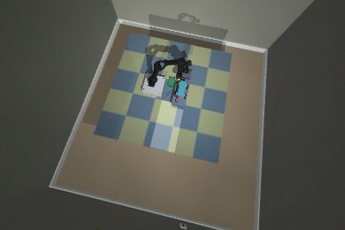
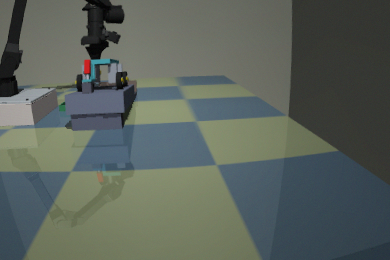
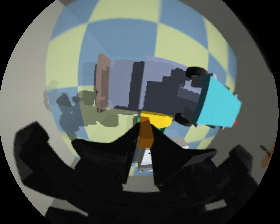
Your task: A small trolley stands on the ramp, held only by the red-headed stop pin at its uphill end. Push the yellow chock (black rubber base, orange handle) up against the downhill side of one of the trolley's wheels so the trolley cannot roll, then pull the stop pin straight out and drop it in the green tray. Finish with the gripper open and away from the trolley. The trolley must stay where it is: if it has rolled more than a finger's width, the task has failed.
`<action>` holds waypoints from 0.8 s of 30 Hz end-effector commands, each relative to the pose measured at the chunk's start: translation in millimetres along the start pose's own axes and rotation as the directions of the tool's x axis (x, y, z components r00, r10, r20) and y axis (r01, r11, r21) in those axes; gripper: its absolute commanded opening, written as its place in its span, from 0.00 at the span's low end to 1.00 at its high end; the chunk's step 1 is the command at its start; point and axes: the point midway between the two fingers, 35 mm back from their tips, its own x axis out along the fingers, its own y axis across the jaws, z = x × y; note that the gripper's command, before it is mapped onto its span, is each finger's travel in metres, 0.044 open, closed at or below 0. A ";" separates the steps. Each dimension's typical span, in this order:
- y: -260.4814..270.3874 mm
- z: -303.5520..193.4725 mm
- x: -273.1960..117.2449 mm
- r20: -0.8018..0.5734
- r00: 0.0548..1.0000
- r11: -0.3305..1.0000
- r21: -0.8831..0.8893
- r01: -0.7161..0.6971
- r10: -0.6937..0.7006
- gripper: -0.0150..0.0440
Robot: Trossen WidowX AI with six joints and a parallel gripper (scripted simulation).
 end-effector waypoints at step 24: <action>-9.7 -0.6 38.8 -0.002 1.000 1.000 -0.004 0.006 -0.006 0.25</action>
